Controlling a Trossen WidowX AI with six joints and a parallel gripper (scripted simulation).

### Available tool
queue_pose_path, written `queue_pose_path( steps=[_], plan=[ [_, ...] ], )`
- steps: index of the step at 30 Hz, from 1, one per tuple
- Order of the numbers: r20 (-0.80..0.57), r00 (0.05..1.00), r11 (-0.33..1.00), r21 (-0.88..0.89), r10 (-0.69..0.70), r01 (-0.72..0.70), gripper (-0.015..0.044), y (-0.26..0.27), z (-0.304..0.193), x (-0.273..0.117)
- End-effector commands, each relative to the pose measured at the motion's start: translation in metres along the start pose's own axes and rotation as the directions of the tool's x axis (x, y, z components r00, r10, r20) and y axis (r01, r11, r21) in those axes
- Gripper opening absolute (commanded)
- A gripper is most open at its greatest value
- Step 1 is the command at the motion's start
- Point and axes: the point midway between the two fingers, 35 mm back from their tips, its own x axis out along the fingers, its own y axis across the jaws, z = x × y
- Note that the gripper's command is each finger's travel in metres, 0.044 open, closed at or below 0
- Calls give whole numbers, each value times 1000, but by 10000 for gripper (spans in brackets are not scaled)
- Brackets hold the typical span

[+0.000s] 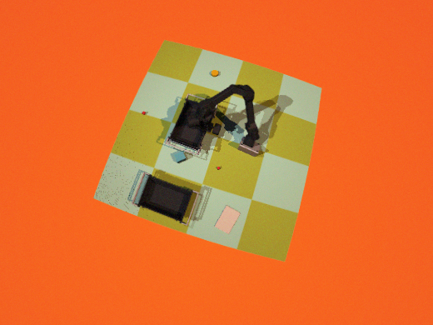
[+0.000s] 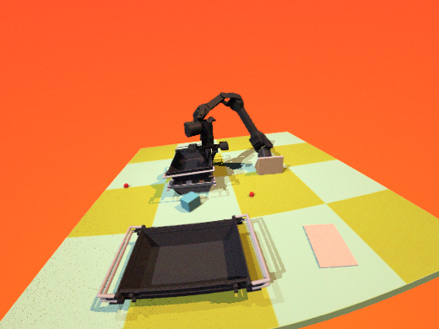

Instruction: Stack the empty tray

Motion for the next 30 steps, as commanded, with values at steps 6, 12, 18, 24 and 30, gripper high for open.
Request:
queue_pose_path(
  steps=[6, 12, 18, 24, 30],
  plan=[
    [3, 1000, 1000, 8, -23, 23, 0, -2, 4, 5],
    [3, 1000, 1000, 8, -23, 23, 0, -2, 4, 5],
    [3, 1000, 1000, 8, -23, 23, 0, -2, 4, 5],
    [3, 1000, 1000, 8, -23, 23, 0, -2, 4, 5],
    [3, 1000, 1000, 8, -23, 23, 0, -2, 4, 5]
  ],
)
